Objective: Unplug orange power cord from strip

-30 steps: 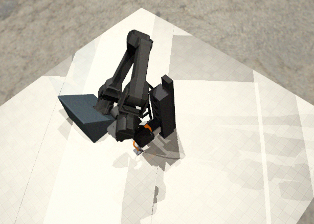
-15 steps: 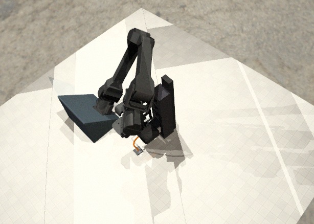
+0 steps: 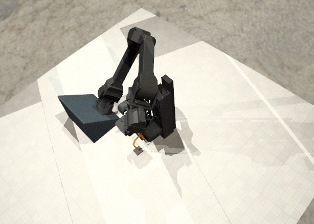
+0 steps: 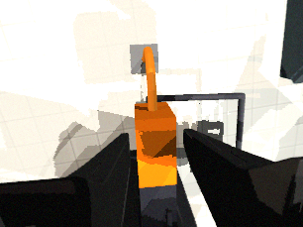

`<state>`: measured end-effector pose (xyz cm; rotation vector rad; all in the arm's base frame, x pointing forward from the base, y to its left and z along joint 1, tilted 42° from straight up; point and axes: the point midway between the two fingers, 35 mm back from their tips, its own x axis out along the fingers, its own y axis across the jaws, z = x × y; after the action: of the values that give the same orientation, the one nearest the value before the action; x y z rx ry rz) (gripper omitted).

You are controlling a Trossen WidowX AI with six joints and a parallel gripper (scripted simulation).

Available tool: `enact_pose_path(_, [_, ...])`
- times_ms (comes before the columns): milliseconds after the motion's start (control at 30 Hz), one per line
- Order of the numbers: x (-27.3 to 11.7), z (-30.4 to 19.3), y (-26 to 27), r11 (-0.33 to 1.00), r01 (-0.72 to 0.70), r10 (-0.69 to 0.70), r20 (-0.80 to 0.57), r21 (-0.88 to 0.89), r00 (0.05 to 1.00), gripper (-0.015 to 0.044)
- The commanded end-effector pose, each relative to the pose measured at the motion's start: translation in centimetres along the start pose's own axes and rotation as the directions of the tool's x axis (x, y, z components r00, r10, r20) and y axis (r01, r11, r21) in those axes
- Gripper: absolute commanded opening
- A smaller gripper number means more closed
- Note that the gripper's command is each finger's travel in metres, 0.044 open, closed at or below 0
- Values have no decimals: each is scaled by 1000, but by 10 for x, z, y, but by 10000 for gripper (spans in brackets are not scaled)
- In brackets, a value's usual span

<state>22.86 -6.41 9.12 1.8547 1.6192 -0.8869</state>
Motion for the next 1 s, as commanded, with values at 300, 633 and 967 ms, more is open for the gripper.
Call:
enact_pose_path(300, [7, -1, 0, 1000, 2, -2, -1, 0, 1000, 55])
enact_pose_path(633, [7, 0, 0, 1000, 2, -2, -1, 0, 1000, 0])
enact_pose_path(967, [6, 15, 1, 1000, 1, -1, 1, 1, 1000, 0])
